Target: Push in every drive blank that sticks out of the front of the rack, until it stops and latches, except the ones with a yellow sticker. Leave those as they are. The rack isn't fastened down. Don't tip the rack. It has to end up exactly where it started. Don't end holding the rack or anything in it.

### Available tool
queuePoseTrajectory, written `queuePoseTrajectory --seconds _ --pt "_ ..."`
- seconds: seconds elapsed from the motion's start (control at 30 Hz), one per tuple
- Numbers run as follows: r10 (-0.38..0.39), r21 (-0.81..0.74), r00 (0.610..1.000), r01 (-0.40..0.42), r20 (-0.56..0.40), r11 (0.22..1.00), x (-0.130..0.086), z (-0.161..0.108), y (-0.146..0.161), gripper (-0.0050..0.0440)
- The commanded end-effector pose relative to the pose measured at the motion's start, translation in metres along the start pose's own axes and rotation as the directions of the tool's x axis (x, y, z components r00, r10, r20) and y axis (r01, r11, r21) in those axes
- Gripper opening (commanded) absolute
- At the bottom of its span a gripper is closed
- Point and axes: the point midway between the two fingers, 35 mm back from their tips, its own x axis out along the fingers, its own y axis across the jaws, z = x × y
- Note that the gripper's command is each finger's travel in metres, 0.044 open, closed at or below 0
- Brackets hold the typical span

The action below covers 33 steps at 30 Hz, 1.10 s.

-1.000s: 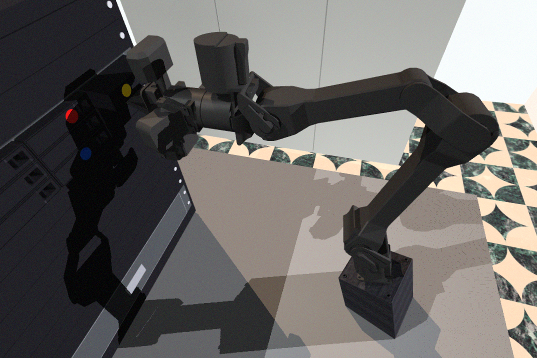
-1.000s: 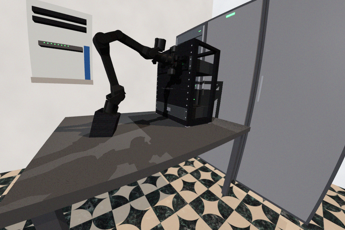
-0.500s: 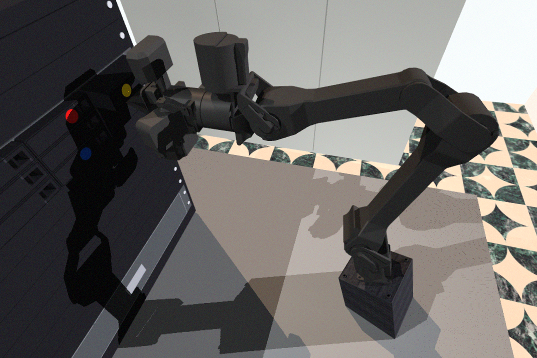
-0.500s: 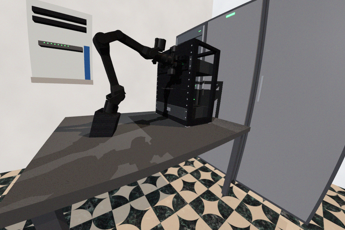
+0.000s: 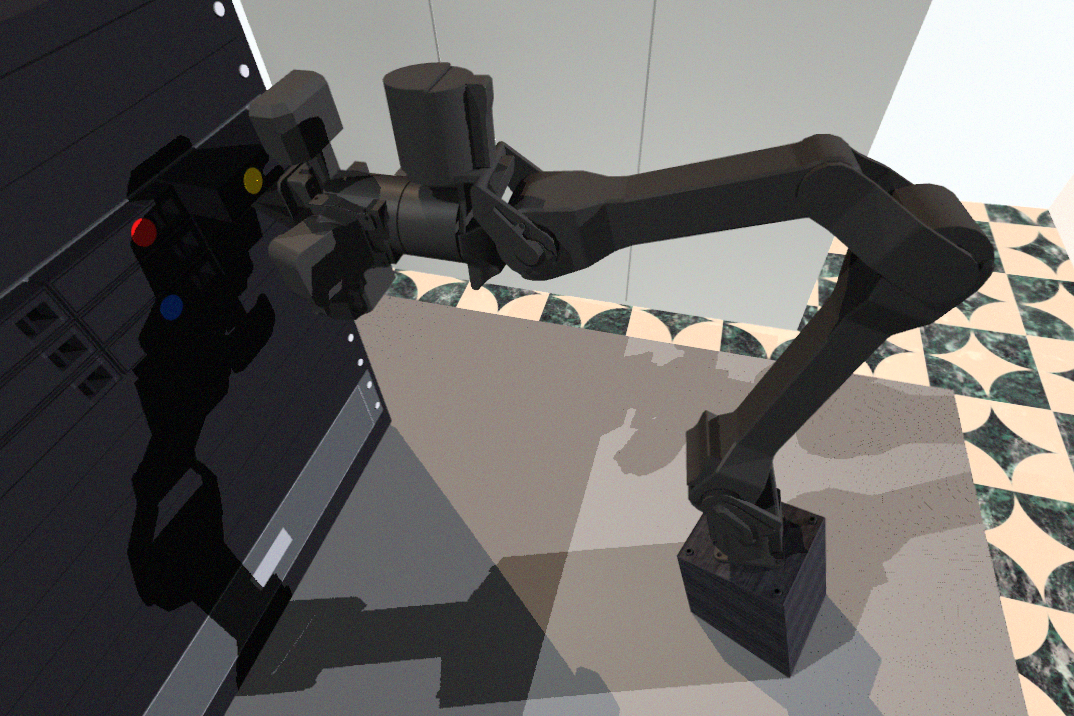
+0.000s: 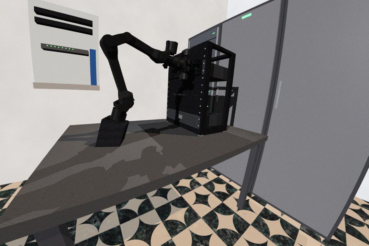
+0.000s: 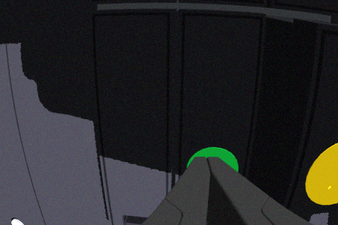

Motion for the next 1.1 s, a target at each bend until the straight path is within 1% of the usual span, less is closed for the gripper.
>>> queuePoseTrajectory --seconds 0.0,0.7,0.8,0.97,1.03,1.07 --pt "-0.053 0.009 0.998 0.053 0.022 0.999 0.001 0.004 -0.021 0.0000" --pt "-0.053 0.009 0.998 0.053 0.022 0.999 0.000 0.004 -0.021 0.0000" --pt "-0.053 0.009 0.998 0.053 0.022 0.999 -0.005 0.004 -0.021 0.0000" --pt "-0.053 0.009 0.998 0.053 0.022 0.999 -0.024 0.004 -0.020 0.0000" --pt "-0.053 0.009 0.998 0.053 0.022 0.999 -0.024 0.004 -0.020 0.0000" --pt "-0.053 0.009 0.998 0.053 0.022 0.999 -0.029 0.004 -0.020 0.0000"
